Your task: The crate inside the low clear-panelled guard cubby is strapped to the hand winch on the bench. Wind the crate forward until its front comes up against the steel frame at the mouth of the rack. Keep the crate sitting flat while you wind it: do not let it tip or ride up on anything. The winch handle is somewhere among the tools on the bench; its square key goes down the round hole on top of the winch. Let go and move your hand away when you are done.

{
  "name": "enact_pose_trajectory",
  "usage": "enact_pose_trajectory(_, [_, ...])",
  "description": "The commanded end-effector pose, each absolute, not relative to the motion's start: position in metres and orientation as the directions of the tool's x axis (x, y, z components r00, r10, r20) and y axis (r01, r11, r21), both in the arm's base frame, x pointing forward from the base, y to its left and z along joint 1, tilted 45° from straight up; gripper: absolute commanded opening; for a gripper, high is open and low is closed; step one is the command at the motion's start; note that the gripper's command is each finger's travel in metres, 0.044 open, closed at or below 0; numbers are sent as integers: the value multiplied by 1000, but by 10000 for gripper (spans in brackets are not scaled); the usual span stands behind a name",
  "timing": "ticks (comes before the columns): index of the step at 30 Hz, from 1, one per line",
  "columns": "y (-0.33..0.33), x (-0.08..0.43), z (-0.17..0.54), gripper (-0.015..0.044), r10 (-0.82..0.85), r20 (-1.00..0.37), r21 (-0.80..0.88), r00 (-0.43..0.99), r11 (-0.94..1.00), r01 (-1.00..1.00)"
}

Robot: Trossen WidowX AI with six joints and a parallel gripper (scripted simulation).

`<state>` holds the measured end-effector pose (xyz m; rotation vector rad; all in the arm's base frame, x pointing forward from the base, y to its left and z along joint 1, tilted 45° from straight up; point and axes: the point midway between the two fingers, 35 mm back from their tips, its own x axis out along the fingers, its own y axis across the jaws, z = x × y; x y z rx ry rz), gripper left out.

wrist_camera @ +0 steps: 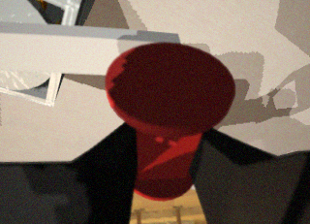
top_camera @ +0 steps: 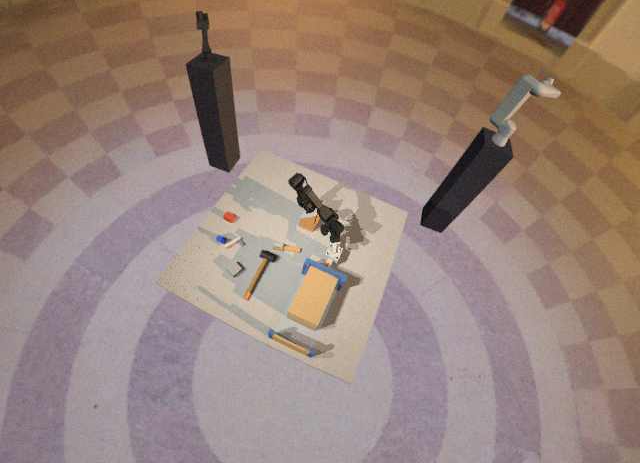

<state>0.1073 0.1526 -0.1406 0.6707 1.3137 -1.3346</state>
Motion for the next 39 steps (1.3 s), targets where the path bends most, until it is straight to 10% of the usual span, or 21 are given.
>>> enact_pose_trajectory(1, [136,114,-133,0,-337,-914,-304,-228,194,933])
enact_pose_trajectory(39, [111,141,-113,0,-340,-913,-303,-227,193,933])
